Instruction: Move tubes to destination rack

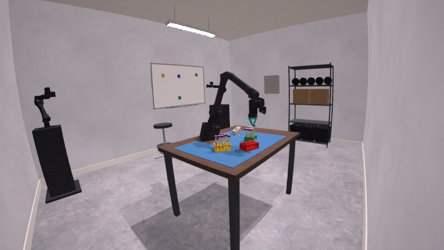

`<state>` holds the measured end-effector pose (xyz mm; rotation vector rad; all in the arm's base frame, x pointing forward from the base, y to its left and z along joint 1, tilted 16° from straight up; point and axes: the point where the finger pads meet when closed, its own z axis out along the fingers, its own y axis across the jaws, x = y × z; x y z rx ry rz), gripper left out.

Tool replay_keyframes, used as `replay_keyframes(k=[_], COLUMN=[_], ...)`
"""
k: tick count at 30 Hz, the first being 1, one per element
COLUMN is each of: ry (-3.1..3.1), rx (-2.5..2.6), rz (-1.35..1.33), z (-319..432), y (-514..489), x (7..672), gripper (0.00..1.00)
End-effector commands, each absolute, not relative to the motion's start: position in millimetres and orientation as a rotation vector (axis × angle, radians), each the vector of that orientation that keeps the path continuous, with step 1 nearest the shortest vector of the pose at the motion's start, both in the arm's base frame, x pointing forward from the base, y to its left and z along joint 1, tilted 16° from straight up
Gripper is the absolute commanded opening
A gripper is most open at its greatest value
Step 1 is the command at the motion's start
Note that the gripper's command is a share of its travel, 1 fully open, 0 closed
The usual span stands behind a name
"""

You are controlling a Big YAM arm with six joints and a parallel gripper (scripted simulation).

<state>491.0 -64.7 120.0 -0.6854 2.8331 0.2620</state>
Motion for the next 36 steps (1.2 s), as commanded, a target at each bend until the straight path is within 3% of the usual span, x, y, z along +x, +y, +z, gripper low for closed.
replay_keyframes(k=[1, 36], ry=[2.807, 2.832], rx=[-0.677, -0.677], rz=[0.241, 0.26], z=[127, 107], y=[-63, -59], x=[508, 500], gripper=[0.0, 0.0])
